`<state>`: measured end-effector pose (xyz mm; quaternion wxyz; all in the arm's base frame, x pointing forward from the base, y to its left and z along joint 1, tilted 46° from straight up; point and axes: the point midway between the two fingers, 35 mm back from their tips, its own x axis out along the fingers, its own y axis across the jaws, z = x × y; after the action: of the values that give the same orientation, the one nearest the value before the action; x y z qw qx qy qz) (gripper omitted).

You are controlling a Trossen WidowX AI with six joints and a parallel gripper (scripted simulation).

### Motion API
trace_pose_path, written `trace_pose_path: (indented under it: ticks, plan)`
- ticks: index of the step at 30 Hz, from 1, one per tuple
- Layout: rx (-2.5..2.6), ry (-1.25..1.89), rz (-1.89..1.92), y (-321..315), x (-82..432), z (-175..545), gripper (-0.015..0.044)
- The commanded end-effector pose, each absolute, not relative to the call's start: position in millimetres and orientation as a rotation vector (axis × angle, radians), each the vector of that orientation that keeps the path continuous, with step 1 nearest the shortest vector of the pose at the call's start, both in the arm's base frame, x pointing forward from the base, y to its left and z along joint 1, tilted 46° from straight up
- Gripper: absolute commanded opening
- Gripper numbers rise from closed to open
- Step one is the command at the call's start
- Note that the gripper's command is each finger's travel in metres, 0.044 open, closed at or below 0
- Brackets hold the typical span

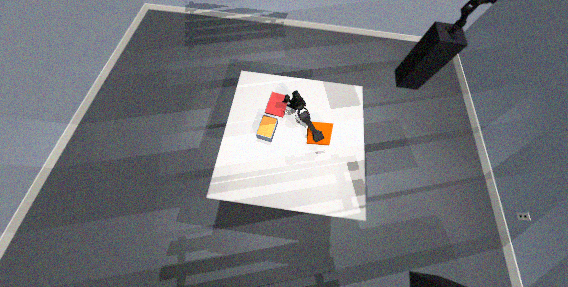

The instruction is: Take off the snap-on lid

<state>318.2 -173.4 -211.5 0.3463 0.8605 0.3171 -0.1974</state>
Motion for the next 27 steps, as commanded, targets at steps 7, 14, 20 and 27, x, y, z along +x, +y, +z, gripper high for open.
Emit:
trace_pose_path:
  ticks: [7, 14, 20, 27]
  plan:
    - [2.236, 0.826, -0.516, -170, 296, -210, 0.044]
    - [2.235, 0.826, -0.518, -170, 282, -209, 0.044]
    - [2.235, 0.826, -0.52, -169, 270, -207, 0.044]
    - [2.234, 0.827, -0.521, -169, 255, -206, 0.044]
